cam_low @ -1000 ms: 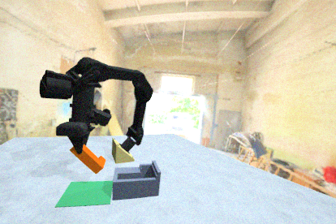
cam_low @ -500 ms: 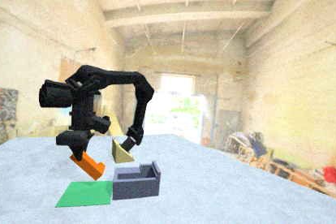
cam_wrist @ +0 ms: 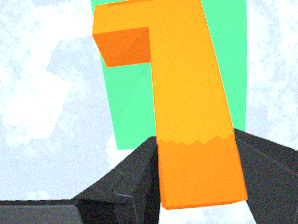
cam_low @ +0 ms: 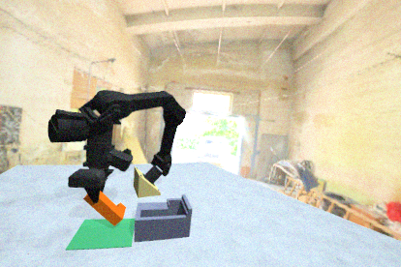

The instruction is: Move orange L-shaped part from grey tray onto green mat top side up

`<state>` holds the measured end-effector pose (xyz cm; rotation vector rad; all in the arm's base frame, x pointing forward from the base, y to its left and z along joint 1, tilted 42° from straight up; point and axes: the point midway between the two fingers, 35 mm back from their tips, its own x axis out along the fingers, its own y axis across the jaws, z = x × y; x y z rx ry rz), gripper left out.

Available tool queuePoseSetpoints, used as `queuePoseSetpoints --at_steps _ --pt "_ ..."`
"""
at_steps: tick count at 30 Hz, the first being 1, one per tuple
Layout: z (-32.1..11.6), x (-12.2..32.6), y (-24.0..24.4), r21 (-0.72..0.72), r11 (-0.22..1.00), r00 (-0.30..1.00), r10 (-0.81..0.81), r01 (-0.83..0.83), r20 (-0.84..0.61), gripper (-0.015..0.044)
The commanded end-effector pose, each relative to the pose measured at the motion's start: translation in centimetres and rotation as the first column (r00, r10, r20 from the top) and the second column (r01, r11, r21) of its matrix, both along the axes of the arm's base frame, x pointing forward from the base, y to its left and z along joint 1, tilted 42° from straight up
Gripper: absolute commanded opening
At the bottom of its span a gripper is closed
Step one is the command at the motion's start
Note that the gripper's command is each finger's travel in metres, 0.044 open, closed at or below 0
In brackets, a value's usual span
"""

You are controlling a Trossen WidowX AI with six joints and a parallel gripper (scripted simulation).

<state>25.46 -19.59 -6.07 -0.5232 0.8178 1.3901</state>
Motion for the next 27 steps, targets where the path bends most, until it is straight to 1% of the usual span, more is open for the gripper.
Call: queuePoseSetpoints --at_steps 1,13,25,27 --pt "-0.4 0.0 0.4 0.004 1.0 1.0 -0.005 0.005 0.0 0.0" --pt "-1.8 0.0 1.7 0.005 1.0 1.0 -0.005 0.005 0.0 0.0" --pt "-1.8 -0.1 1.7 0.002 1.0 1.0 0.0 0.0 -0.001 0.0" --pt "-1.8 -0.1 1.7 0.002 1.0 1.0 0.0 0.0 -0.001 0.0053"
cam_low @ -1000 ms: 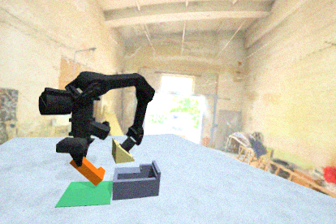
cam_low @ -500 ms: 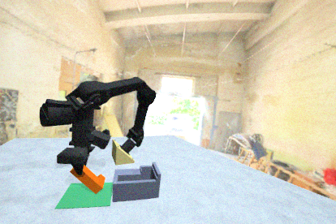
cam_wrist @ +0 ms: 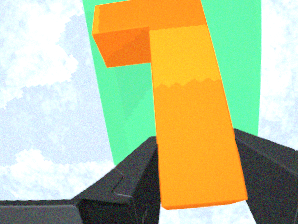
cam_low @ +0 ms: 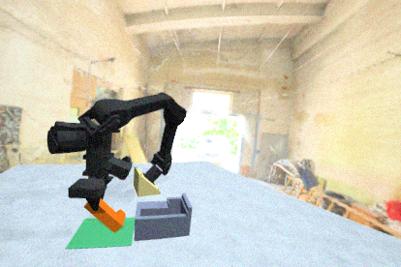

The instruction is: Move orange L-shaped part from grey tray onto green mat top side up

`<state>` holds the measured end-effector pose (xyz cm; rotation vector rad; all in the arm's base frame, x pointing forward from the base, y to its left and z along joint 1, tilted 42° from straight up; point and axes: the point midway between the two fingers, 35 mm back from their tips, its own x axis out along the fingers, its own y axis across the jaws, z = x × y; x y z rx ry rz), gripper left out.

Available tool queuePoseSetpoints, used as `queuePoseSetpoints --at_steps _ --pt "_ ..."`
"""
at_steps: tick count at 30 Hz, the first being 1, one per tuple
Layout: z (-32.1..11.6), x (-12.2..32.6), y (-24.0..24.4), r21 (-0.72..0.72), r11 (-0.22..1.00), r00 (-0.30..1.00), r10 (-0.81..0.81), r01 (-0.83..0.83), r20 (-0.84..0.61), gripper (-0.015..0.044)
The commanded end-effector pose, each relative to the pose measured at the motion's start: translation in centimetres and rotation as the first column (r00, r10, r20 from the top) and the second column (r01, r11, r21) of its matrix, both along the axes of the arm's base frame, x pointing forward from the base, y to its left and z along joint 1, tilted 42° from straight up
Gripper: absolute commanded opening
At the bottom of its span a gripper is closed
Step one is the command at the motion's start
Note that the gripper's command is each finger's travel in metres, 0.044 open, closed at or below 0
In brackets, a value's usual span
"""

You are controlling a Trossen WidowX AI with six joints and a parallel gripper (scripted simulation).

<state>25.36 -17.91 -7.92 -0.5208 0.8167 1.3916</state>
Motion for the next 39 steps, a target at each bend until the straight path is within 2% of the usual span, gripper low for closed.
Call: queuePoseSetpoints --at_steps 1,8,13,19,39 --pt "0.0 0.0 0.0 0.0 1.0 1.0 0.0 0.0 0.0 0.0079" --pt "0.1 0.0 -0.1 0.0 1.0 1.0 0.0 0.0 0.0 0.0263" --pt "2.9 0.3 -2.8 -0.001 1.0 1.0 -0.002 0.002 0.0 0.0394" --pt "6.6 0.2 -5.7 0.0 1.0 1.0 -0.005 0.005 -0.001 0.04" --pt "6.1 0.3 -5.4 -0.008 1.0 1.0 -0.015 0.015 0.009 0.04"
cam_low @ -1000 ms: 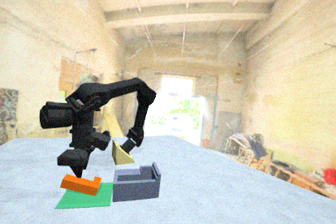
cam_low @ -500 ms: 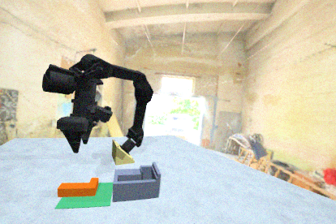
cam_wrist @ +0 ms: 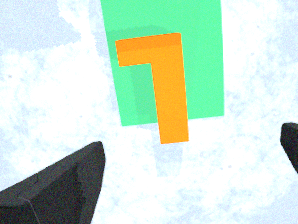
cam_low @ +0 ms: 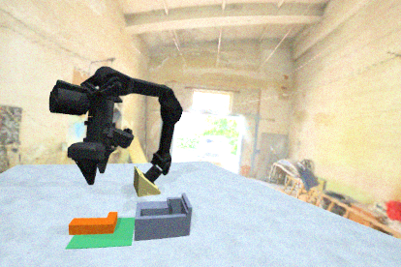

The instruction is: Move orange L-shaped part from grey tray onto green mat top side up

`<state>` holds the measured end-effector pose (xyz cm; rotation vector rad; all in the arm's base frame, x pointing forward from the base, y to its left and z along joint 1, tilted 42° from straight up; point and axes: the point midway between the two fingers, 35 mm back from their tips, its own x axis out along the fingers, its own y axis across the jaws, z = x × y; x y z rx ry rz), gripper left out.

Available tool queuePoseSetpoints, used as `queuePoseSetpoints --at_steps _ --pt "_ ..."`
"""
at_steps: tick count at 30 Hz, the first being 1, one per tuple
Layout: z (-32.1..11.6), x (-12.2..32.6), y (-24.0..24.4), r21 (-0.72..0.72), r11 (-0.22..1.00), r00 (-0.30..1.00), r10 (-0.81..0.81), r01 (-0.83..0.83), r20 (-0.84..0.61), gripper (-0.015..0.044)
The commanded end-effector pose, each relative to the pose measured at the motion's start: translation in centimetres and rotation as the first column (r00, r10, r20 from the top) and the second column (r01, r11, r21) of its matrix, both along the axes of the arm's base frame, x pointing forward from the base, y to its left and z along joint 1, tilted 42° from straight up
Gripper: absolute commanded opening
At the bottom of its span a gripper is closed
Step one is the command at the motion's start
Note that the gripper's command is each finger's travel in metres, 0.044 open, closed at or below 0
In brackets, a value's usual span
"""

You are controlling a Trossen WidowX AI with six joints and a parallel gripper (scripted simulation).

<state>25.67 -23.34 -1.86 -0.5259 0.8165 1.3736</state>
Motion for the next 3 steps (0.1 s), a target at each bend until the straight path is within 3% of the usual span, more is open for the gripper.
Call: queuePoseSetpoints --at_steps 1,3 --pt "-0.01 0.03 -0.02 -0.001 1.0 1.0 -0.002 0.002 0.0 0.04" --pt "-0.01 0.03 -0.02 -0.001 1.0 1.0 -0.002 0.002 0.0 0.04"
